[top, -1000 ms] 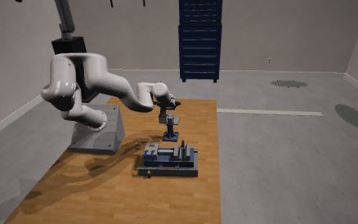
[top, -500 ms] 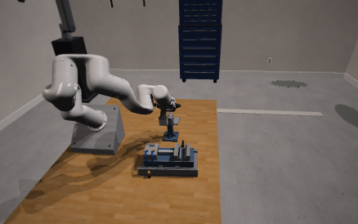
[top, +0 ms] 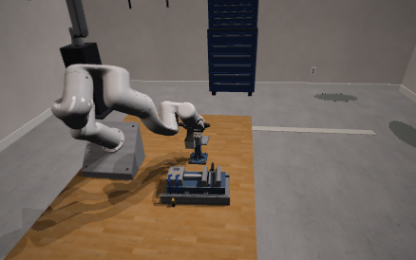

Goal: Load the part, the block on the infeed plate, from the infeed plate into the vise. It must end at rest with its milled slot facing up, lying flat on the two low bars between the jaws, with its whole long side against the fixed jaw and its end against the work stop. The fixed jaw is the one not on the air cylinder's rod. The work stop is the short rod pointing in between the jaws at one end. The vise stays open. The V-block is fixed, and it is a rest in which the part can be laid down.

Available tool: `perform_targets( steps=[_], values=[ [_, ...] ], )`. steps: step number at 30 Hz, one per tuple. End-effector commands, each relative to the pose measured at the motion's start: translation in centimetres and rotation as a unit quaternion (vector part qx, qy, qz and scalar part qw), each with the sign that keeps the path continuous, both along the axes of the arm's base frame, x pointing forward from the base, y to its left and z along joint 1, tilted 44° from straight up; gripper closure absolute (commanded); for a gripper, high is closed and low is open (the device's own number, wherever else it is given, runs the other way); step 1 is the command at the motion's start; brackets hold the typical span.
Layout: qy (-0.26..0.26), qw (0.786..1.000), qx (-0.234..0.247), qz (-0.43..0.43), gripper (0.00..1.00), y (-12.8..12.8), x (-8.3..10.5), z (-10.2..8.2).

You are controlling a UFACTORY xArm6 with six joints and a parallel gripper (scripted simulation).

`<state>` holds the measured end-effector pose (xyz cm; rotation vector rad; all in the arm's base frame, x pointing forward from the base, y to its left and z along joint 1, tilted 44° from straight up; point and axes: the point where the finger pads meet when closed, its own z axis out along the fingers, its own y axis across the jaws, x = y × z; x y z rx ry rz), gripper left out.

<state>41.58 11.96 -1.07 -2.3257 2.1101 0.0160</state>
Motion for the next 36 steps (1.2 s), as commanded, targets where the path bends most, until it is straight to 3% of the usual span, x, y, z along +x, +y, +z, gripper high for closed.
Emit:
perform_targets(
  steps=[1,36],
  values=[
    [-0.002,1.000,0.001,0.001,1.00,-0.2,0.2,-0.2],
    [-0.002,1.000,0.001,0.001,1.00,-2.2,0.3,-2.2]
  ],
)
